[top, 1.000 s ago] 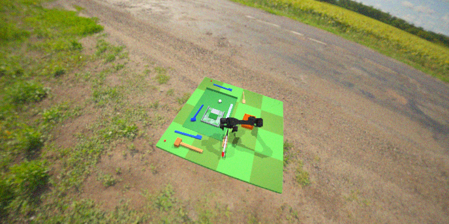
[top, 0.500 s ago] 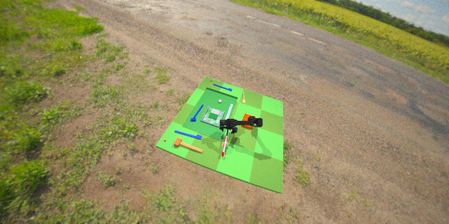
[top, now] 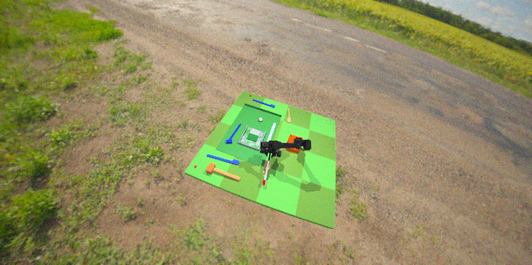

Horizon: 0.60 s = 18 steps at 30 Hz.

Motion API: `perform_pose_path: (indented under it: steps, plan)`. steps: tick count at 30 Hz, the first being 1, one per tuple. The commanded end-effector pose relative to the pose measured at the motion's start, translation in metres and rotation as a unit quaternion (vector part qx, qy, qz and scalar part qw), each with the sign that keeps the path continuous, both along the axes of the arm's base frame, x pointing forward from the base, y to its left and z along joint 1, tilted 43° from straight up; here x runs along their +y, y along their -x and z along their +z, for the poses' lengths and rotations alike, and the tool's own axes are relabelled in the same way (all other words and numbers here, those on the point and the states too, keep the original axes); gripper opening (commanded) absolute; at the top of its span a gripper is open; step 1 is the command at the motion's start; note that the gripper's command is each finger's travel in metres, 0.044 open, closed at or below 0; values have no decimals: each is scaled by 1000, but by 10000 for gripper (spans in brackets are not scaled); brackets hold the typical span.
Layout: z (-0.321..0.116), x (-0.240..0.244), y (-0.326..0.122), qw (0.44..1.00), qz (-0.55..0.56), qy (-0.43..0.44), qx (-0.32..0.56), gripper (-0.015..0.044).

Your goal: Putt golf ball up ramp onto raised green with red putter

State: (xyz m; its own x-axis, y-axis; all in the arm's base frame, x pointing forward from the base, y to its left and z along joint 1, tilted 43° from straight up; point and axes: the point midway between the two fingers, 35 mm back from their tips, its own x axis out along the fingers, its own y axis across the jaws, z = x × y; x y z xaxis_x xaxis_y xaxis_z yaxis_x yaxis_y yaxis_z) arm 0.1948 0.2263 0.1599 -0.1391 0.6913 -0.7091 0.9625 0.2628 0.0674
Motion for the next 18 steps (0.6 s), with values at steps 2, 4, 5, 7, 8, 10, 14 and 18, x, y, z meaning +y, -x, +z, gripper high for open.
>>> perform_pose_path:
  steps: [2, 4, 5, 7, 8, 10, 14, 18]
  plan:
    - [0, 0, 0, 1000, 0, 0, 0, 20]
    - [0, 0, 0, 1000, 0, 0, 0, 7]
    - [0, 0, 0, 1000, 0, 0, 0, 0]
    - [0, 0, 0, 1000, 0, 0, 0, 0]
    - [1, -1, 0, 1000, 0, 0, 0, 0]
    - [4, -3, -2, 1000, 0, 1, -1, 0]
    - [16, -15, -7, 1000, 0, 4, -1, 0]
    - [31, -29, -11, 1000, 1, 6, -1, 0]
